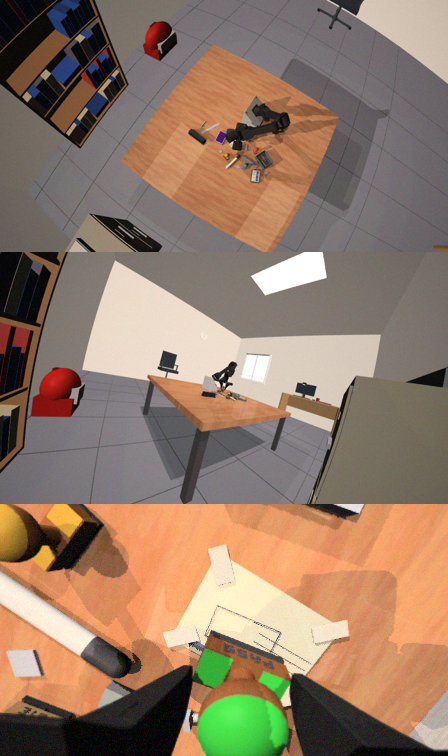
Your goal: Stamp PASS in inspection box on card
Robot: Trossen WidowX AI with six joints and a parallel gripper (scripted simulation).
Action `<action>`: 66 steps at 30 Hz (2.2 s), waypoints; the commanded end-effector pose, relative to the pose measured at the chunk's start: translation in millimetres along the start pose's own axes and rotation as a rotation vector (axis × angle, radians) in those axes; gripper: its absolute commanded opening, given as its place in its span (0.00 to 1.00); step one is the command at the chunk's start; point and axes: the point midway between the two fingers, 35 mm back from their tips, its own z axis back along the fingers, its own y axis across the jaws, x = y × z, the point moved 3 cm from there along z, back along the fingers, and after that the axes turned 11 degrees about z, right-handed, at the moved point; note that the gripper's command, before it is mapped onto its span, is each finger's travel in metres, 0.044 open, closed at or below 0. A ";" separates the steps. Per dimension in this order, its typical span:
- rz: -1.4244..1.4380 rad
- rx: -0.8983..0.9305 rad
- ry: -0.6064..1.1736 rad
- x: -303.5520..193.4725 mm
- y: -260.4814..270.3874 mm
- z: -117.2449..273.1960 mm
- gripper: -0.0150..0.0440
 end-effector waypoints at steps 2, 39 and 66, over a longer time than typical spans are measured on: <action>-0.009 0.002 0.007 -0.7 -1.0 -5.3 0.25; -0.013 0.003 0.008 -1.6 -0.9 -29.9 0.25; -0.015 0.005 0.010 -3.7 -1.8 -46.8 0.25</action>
